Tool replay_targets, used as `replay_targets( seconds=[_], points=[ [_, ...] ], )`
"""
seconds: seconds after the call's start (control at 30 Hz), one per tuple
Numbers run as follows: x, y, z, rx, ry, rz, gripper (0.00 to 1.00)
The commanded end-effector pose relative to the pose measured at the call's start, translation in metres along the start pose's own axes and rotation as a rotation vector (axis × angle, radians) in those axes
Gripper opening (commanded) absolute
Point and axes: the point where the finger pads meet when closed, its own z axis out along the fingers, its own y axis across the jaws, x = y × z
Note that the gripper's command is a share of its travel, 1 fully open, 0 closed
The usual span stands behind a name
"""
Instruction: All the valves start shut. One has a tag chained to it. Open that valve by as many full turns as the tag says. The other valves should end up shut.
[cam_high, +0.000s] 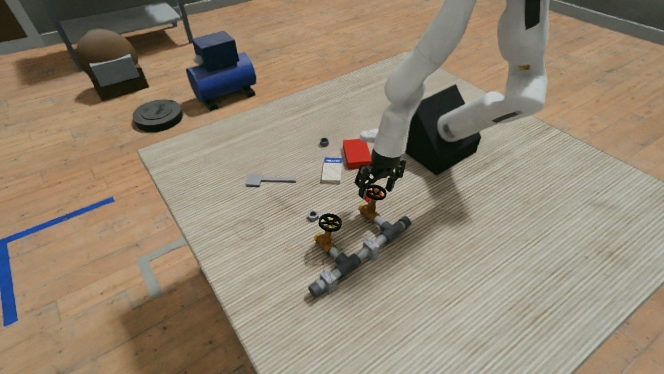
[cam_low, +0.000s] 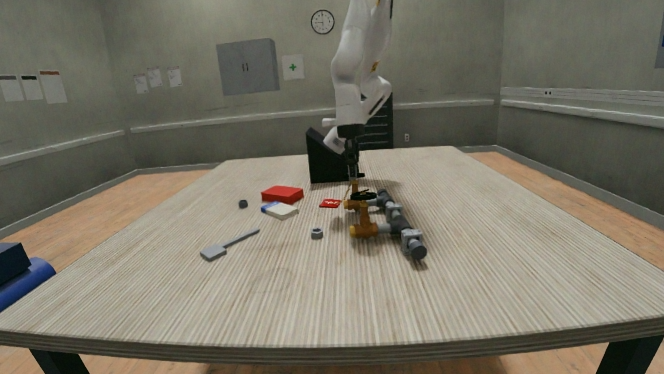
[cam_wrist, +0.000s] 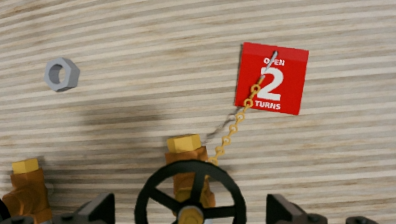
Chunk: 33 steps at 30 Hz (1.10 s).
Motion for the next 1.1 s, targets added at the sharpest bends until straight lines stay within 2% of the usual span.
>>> replay_targets(
  seconds=[0.0,0.63,1.07],
  points=[
    [0.0003,-0.0005,-0.0004,0.002,0.001,0.0,1.0],
    [0.0003,-0.0005,-0.0004,0.001,0.001,0.05,1.0],
    [0.0003,-0.0005,-0.0004,0.002,0.0,0.327,1.0]
  ],
)
